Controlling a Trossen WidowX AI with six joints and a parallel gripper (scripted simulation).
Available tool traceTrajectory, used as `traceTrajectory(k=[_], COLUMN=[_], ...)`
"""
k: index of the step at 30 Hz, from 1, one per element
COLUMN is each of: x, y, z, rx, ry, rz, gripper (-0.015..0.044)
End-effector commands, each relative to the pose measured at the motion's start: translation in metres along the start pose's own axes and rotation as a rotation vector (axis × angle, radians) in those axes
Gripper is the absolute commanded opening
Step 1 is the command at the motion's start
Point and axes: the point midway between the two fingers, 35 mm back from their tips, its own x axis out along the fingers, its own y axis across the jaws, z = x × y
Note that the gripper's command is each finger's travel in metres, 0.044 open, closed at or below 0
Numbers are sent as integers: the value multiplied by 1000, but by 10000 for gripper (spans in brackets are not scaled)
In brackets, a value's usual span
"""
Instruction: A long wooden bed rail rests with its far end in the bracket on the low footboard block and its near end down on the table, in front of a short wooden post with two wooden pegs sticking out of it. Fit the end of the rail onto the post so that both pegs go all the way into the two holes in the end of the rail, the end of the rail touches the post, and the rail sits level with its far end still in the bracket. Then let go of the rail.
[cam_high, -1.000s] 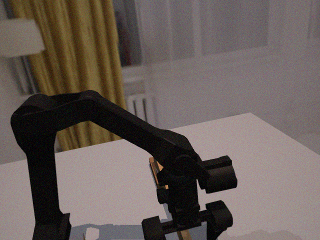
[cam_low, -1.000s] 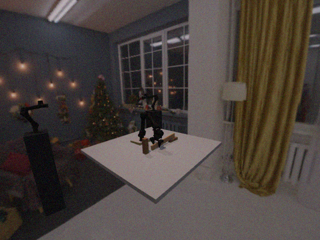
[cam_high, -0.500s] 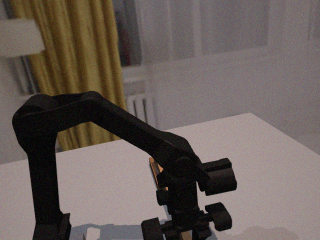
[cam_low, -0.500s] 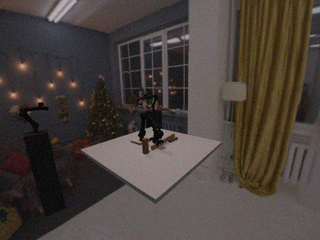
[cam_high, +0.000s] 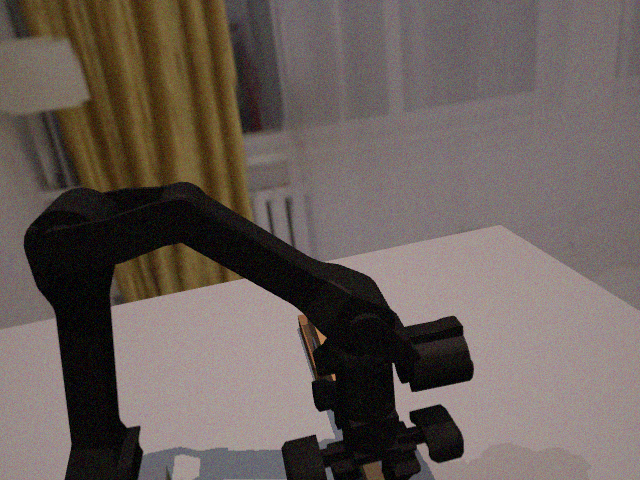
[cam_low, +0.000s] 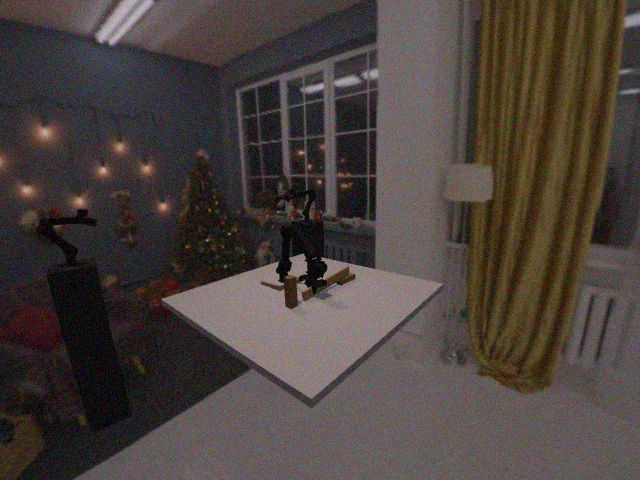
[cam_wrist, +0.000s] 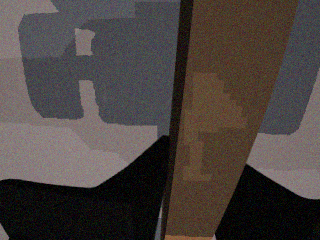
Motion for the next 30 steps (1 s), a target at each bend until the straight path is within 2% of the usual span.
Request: traceTrajectory(k=[1, 30], x=[1, -14], y=[0, -3], z=[1, 0], rx=[-1, -1], ry=[-5, -5], rz=[1, 1], gripper=[0, 0])
